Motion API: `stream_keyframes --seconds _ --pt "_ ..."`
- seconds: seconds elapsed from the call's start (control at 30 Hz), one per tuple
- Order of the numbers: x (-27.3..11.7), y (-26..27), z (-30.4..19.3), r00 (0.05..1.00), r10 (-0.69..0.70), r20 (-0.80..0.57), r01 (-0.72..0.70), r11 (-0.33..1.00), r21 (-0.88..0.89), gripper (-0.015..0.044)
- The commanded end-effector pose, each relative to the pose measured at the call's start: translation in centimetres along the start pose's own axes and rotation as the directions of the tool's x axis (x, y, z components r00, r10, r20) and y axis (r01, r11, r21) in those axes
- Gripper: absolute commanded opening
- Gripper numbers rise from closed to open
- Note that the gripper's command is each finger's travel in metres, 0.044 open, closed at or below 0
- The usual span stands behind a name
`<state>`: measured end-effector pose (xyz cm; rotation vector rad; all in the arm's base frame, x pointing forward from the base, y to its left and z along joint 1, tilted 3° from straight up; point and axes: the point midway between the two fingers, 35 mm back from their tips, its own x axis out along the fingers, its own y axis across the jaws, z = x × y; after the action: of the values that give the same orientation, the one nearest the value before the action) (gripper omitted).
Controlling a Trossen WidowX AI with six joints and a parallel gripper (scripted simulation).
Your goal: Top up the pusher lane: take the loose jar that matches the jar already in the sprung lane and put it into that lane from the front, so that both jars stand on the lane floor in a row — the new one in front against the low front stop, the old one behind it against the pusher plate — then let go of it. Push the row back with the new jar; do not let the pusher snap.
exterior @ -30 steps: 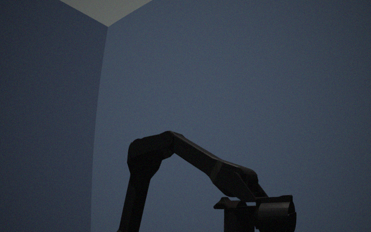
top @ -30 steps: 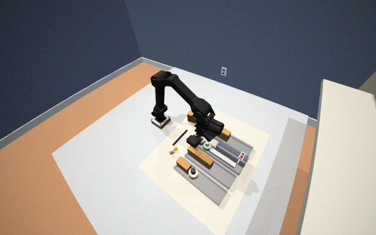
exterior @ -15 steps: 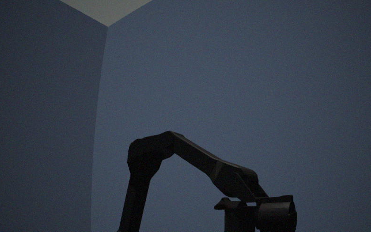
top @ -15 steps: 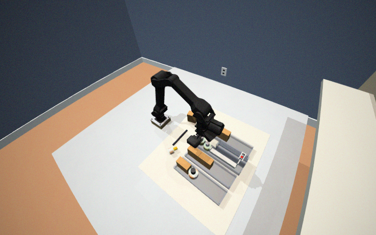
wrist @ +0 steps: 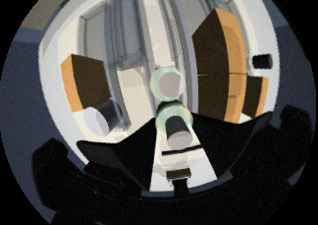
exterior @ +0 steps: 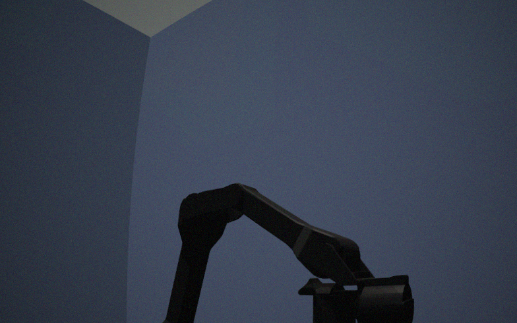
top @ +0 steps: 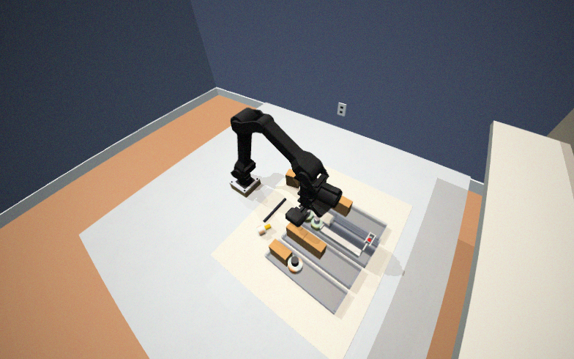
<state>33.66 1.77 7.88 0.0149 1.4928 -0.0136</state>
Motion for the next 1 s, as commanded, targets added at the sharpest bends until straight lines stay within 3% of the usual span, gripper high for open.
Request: stream_keyframes --seconds 0.0,0.97 --pt "0.14 0.07 0.36 1.0 0.004 0.015 -0.004 1.0 -0.005 0.0" --pt "0.99 0.07 0.25 1.0 0.004 0.015 -0.004 1.0 -0.005 0.0"
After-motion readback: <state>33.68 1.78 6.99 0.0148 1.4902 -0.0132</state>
